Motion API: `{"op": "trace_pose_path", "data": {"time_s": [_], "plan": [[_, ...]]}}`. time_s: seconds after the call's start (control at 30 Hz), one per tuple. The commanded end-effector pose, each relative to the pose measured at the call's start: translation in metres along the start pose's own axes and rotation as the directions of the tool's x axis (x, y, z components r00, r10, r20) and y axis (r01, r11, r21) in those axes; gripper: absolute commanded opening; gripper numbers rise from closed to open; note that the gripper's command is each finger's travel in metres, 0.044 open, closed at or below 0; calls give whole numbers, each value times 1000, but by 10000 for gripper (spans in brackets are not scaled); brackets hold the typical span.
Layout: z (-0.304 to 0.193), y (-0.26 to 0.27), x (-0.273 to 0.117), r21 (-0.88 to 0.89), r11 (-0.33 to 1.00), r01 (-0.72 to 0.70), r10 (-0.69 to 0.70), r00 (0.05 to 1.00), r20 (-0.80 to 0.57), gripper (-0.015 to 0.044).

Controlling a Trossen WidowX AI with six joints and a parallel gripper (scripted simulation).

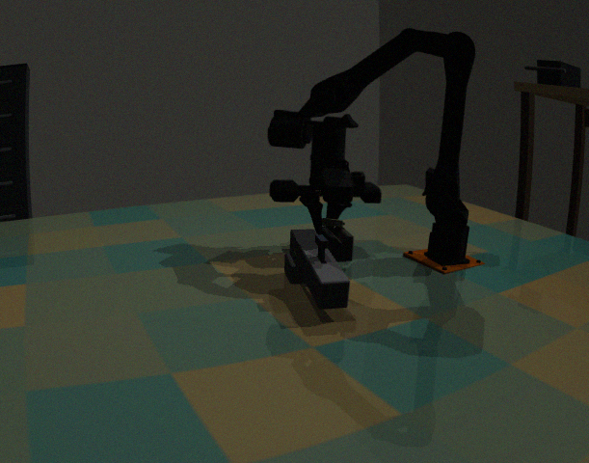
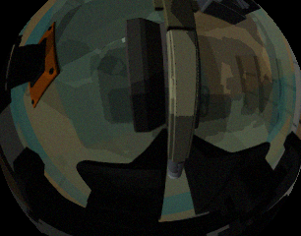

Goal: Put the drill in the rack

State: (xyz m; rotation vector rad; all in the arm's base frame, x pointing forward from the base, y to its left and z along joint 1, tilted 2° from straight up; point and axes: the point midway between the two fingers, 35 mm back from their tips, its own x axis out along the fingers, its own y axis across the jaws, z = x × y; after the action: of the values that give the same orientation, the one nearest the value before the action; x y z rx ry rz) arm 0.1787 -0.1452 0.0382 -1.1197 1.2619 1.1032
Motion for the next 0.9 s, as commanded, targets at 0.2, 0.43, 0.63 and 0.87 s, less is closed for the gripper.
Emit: {"op": "trace_pose_path", "data": {"time_s": [0.2,0.43,0.63,0.87], "plan": [[3,5,6,-4,1000,-20,20,1000,11,0],[3,5,6,-4,1000,-20,20,1000,11,0],[3,5,6,-4,1000,-20,20,1000,11,0],[0,0,0,0,1000,0,0,1000,0,184]]}}
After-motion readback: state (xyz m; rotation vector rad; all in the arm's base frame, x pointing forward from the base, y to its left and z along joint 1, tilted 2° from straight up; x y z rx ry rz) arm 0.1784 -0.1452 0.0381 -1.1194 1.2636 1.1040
